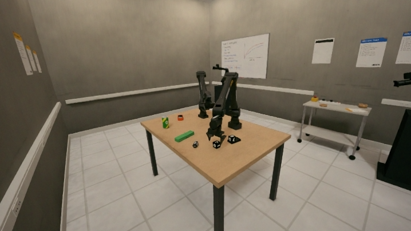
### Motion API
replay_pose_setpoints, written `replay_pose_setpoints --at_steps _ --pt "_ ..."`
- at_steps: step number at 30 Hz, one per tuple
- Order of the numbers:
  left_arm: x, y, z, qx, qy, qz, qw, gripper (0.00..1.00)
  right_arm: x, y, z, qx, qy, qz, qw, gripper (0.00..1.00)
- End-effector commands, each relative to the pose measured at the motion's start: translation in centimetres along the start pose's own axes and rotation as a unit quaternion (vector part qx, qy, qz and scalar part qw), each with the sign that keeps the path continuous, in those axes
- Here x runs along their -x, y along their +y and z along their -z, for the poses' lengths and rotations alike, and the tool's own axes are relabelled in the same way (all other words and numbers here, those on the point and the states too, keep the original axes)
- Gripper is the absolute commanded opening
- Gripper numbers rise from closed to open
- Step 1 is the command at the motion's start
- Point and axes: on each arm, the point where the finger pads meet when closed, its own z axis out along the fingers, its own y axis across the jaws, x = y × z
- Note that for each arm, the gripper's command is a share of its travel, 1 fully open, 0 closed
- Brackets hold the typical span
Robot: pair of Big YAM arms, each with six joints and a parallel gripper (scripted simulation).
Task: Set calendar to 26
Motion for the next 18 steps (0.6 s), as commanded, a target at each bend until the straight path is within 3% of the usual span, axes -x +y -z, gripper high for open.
replay_pose_setpoints --at_steps 1,5,6,9,18 --pt "0.5 -0.9 0.6 -0.004 -0.060 -0.111 0.992 1.00 0.2 0.5 0.8 0.006 0.006 0.002 1.000 1.00" --pt "0.4 -0.9 0.6 -0.002 -0.083 -0.149 0.985 1.00 0.3 0.3 1.1 0.004 0.006 0.002 1.000 1.00" --pt "0.2 -1.1 0.6 0.000 -0.099 -0.176 0.979 1.00 -0.6 0.5 1.5 0.005 0.014 0.002 1.000 1.00" --pt "-0.5 -0.9 0.5 0.007 -0.140 -0.233 0.962 1.00 0.5 0.8 1.9 0.008 0.007 0.003 1.000 1.00" --pt "-2.6 -1.2 0.5 0.044 -0.234 -0.383 0.892 1.00 0.4 0.8 2.9 0.008 0.009 0.003 1.000 1.00"
